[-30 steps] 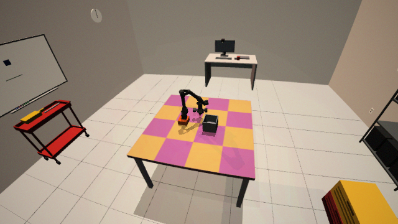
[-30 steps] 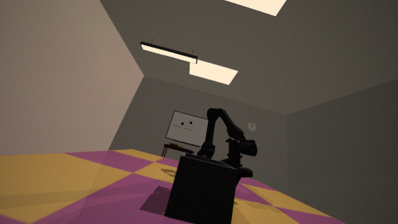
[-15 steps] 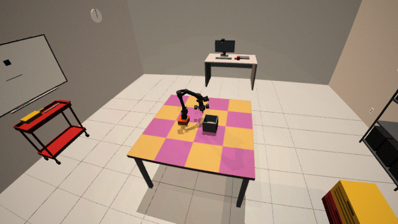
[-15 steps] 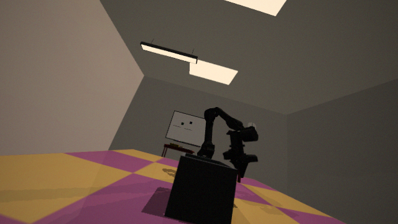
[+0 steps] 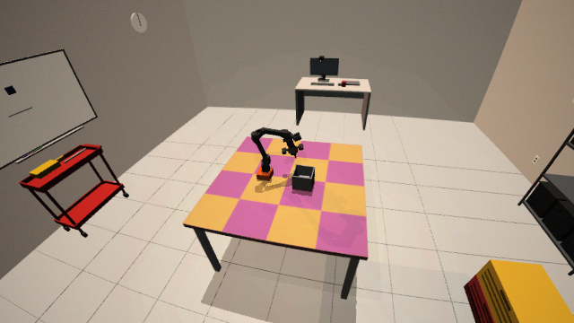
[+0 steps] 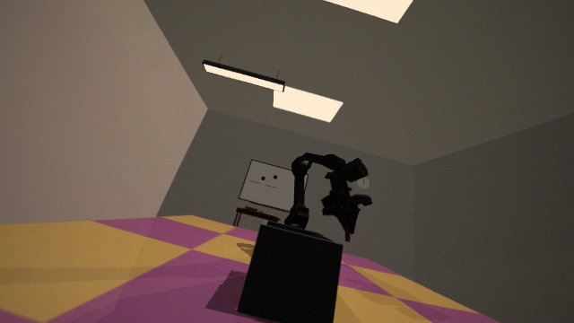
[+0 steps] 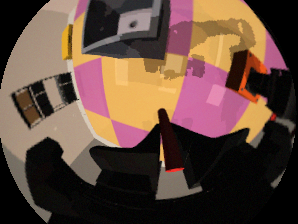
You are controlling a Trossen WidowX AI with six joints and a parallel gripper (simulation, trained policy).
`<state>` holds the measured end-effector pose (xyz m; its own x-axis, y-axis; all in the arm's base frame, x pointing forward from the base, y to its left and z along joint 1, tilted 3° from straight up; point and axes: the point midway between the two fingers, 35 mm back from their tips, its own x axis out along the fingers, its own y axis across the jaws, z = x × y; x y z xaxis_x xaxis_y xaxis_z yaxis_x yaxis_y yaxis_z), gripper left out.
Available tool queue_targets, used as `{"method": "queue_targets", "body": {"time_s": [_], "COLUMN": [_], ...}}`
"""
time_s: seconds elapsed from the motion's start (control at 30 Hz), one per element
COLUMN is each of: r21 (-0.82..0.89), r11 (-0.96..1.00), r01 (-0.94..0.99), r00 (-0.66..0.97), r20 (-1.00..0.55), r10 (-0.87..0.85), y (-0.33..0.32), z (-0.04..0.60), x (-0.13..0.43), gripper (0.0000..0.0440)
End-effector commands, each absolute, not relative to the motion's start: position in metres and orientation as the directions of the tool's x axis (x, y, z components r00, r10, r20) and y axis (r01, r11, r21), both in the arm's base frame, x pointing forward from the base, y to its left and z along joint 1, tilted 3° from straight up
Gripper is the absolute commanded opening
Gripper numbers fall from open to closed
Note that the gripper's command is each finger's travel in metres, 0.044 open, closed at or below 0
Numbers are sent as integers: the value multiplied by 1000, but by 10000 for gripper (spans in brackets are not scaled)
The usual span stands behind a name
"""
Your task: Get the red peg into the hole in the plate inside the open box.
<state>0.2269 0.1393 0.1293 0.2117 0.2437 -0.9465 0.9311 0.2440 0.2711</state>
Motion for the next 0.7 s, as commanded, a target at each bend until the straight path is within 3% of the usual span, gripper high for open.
{"method": "queue_targets", "body": {"time_s": [0.0, 0.67], "r21": [312, 305], "r11": [247, 223], "r01": [918, 926], "r00": [259, 295], "r20": [-940, -952], "r10": [222, 79], "y": [127, 60], "z": [149, 170], "x": [236, 262], "gripper": [0, 0]}}
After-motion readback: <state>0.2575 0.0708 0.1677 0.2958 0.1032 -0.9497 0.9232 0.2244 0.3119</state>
